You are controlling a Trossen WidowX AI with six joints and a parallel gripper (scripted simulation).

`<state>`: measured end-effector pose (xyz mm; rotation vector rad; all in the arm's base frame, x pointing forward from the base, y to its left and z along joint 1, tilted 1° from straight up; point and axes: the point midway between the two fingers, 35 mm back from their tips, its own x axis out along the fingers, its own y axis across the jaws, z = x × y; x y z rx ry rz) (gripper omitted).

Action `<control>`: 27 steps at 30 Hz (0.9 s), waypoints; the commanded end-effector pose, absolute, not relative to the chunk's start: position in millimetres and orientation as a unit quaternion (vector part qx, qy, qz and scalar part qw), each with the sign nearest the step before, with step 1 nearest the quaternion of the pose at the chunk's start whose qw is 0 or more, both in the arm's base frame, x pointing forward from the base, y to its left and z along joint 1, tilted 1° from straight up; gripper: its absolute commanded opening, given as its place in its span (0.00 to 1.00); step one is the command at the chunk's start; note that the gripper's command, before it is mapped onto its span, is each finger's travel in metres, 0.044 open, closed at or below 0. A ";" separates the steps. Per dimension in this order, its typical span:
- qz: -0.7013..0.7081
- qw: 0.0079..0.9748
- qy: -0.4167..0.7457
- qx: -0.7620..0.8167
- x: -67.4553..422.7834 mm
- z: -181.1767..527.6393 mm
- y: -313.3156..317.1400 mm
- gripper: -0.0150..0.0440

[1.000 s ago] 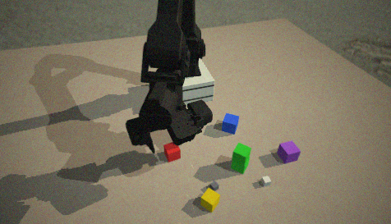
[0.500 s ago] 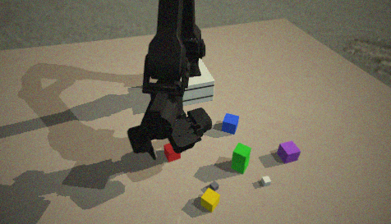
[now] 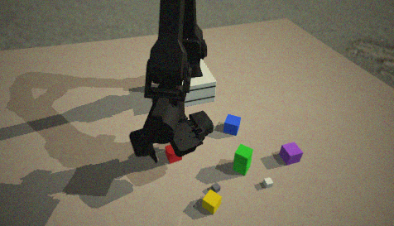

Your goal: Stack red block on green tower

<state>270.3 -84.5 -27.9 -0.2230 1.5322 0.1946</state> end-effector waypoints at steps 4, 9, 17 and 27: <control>0.088 0.710 0.691 -0.103 269.9 -28.0 -85.0 1.00; 0.088 0.710 0.691 -0.103 269.9 -28.0 -85.0 0.78; 0.088 0.710 0.691 -0.103 269.9 -28.0 -85.0 0.42; 0.088 0.710 0.691 -0.103 270.2 -19.2 -84.9 0.25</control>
